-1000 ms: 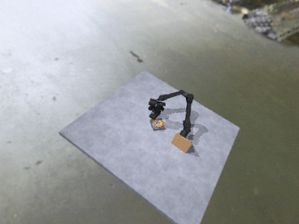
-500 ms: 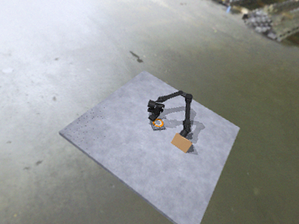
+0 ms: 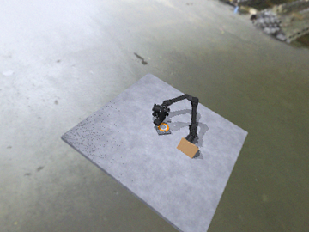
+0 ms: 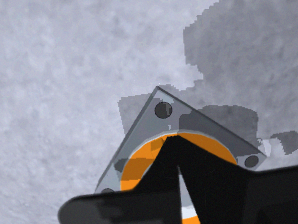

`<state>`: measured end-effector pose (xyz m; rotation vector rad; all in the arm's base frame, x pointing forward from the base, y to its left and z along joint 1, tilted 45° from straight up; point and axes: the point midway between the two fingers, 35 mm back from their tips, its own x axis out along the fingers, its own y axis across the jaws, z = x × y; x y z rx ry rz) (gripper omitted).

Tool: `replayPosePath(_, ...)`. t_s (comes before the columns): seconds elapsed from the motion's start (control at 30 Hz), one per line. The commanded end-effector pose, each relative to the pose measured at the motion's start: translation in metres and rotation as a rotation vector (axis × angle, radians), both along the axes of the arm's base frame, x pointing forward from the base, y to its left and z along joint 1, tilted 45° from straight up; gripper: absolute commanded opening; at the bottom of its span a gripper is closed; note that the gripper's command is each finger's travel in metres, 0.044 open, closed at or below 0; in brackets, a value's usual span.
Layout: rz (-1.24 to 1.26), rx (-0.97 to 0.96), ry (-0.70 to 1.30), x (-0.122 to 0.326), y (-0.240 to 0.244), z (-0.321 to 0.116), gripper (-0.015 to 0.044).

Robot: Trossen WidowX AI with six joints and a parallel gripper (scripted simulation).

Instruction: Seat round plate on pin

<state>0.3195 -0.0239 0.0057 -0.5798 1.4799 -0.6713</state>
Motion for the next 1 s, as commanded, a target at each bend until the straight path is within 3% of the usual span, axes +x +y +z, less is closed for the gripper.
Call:
replayPosePath(0.0, -0.003, 0.019, 0.000, 0.0000, 0.0046, -0.0061, 0.0000)
replayPosePath(0.97, -0.003, 0.020, 0.000, -0.0053, 0.0134, -0.0143, 0.0000)
